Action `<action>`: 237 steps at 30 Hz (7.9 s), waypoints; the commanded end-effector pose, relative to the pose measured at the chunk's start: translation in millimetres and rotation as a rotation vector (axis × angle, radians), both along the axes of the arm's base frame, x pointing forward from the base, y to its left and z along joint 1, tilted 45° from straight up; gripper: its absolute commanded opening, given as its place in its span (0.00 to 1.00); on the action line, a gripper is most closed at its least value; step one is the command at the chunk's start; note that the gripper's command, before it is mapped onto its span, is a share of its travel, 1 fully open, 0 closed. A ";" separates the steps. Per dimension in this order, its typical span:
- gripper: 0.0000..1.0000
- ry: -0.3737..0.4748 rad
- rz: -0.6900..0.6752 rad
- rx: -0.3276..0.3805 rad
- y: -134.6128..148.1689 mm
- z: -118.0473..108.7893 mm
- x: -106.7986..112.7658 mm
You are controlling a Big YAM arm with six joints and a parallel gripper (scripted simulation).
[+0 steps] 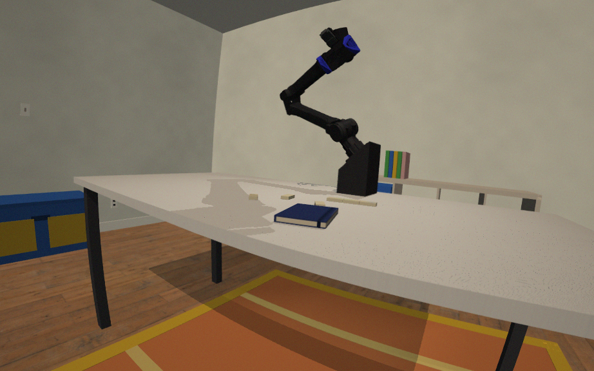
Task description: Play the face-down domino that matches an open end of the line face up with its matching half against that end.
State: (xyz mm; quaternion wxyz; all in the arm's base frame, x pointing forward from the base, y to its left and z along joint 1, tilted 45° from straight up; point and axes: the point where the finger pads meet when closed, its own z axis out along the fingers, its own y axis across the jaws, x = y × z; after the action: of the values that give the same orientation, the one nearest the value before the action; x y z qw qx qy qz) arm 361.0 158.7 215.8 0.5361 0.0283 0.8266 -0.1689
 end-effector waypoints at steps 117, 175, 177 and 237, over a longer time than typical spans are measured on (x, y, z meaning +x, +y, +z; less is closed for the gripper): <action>1.00 1.124 -0.505 -0.250 -190.5 -185.2 -17.0; 0.70 0.485 -1.146 0.207 -392.9 -140.1 74.6; 0.70 0.489 -1.143 0.204 -395.4 -140.1 76.5; 0.70 0.519 -1.130 0.189 -445.9 -184.4 68.5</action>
State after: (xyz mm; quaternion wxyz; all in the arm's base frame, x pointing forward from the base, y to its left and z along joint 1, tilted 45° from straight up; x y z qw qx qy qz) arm 432.7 -279.2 37.2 0.1451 0.4691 0.7969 -0.3520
